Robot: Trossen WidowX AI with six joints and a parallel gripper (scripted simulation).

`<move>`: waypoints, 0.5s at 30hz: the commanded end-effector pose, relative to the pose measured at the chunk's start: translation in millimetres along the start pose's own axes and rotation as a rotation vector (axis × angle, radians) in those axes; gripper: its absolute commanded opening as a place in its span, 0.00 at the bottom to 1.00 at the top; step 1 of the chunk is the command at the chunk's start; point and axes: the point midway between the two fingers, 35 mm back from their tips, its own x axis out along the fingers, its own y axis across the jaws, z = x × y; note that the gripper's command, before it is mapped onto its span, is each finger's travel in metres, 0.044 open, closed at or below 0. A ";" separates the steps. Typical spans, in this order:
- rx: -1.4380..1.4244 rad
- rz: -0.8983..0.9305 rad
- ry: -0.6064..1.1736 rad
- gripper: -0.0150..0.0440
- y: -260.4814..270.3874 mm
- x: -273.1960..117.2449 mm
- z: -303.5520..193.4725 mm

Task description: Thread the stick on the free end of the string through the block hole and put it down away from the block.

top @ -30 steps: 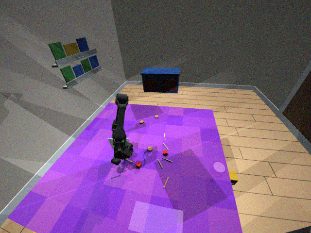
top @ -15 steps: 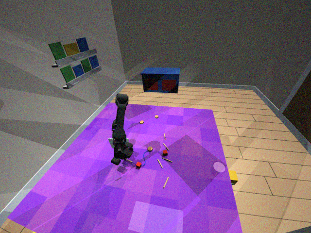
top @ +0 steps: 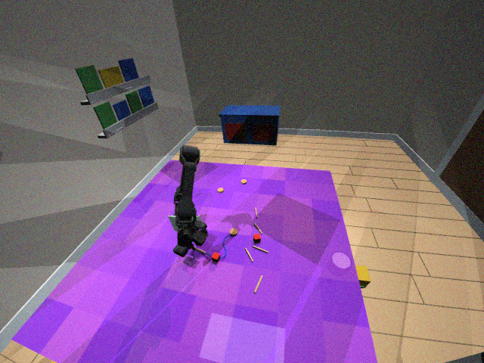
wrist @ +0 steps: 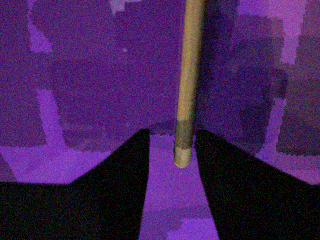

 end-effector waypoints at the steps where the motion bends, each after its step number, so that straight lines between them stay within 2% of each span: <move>1: -0.003 -0.016 0.007 0.61 -4.4 -8.7 1.7; 6: 0.001 -0.002 0.001 0.61 0.7 -77.4 6.0; 14: 0.001 -0.002 0.001 0.61 1.2 -80.2 5.8; 15: 0.002 -0.003 -0.003 0.65 0.2 -75.7 7.2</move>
